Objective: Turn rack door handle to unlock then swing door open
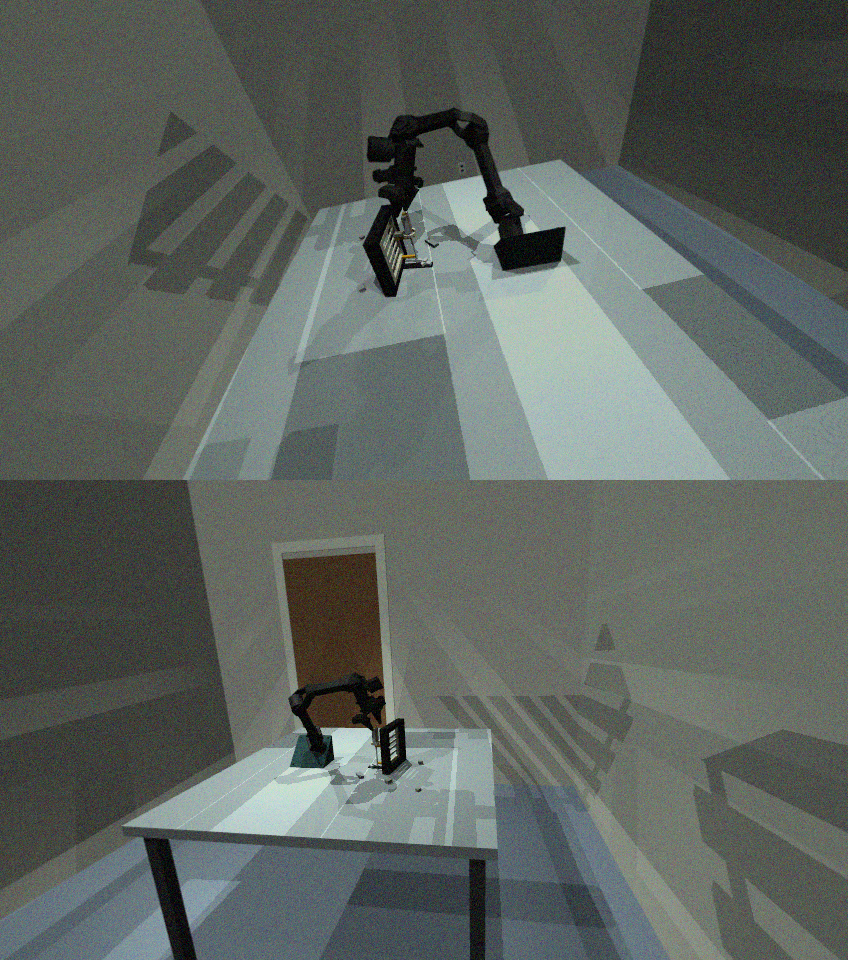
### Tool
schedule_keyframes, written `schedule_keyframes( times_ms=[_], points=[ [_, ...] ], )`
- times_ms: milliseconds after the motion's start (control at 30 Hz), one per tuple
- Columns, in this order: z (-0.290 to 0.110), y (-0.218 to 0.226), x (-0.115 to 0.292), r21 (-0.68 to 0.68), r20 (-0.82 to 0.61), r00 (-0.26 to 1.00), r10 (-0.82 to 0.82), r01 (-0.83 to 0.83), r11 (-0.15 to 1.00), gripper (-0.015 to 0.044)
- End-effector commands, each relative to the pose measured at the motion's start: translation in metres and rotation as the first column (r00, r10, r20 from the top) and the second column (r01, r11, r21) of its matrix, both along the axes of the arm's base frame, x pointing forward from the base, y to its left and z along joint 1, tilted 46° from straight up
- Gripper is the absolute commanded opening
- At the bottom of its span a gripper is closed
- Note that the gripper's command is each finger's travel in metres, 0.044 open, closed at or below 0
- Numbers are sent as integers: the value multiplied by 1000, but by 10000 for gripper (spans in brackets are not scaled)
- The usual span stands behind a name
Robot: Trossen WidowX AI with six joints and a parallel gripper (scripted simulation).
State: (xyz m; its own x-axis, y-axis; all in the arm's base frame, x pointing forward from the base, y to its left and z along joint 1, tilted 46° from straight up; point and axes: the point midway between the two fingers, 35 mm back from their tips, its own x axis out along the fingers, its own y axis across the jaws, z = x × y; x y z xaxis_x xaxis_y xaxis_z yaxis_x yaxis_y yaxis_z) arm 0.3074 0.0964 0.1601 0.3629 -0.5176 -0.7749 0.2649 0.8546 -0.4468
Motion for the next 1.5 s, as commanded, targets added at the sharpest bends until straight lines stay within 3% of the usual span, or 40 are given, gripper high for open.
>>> schedule_keyframes(
  times_ms=[0, 300, 1467],
  points=[
    [3, 7, -3, -80, -23, 1000, -1, -1, 997, 288],
    [9, 23, -11, -266, -70, 997, 21, -39, 963, 288],
    [-25, -15, 0, -251, -270, 961, -62, -8, 968, 288]
  ],
)
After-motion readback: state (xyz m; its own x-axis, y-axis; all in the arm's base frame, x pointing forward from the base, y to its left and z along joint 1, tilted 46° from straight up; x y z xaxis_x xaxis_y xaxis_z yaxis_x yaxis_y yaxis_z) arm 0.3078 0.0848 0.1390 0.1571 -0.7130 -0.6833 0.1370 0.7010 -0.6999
